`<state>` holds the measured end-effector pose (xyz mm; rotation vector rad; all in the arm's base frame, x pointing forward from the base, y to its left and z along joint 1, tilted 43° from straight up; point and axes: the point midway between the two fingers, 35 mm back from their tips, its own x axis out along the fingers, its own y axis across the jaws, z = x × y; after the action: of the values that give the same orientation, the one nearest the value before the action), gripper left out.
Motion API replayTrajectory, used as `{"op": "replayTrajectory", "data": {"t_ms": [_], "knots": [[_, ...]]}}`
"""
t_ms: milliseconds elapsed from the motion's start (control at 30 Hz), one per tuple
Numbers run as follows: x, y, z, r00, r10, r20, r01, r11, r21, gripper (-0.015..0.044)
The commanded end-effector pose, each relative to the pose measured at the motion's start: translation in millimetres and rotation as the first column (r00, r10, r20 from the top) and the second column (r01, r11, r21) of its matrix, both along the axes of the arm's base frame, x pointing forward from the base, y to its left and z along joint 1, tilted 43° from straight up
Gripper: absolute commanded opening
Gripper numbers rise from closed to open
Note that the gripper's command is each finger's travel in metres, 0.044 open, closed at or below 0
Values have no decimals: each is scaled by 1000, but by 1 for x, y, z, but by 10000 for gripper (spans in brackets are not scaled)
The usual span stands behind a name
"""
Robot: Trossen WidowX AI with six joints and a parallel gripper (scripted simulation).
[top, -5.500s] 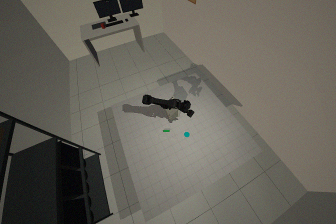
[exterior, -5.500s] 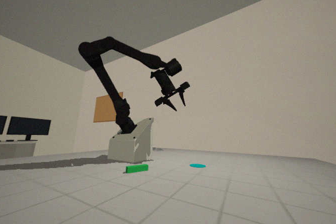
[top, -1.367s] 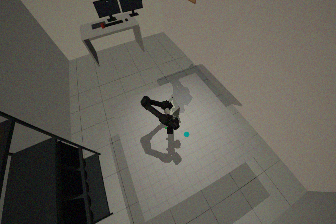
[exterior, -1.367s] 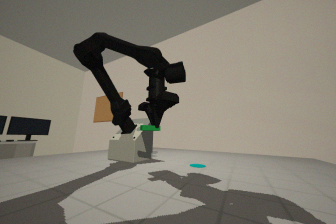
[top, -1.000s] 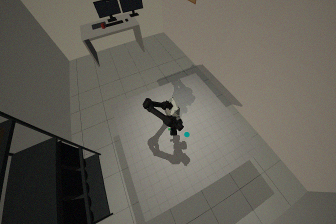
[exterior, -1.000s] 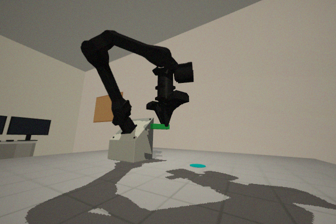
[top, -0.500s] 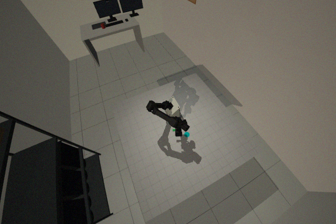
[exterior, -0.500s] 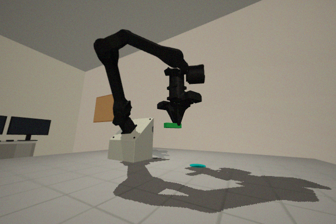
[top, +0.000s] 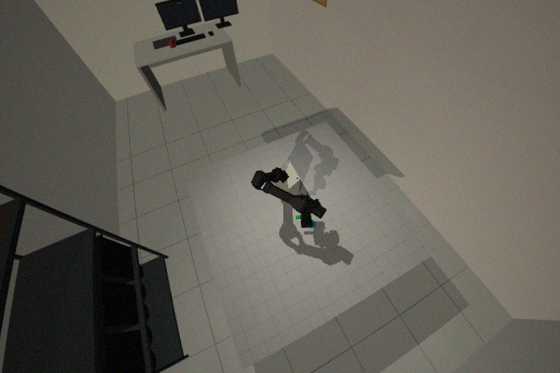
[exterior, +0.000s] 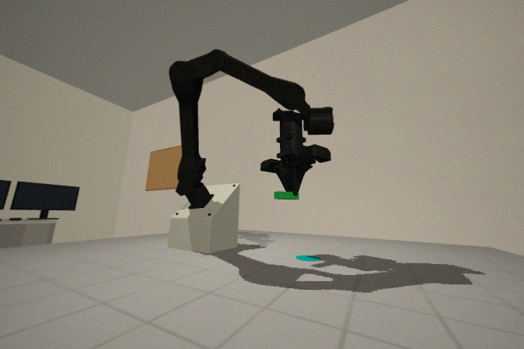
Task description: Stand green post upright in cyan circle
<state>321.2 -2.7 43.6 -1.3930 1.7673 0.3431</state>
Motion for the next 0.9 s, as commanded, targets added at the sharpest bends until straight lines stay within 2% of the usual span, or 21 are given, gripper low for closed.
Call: {"op": "replayTrajectory", "data": {"t_ms": [0,433,867], "knots": [[6,10,-11,1000,-2,-10,2,1000,1,23],[20,37,-38,1000,6,-17,-6,1000,-3,23],[17,33,-44,999,-14,-37,16,998,64,23]]}}
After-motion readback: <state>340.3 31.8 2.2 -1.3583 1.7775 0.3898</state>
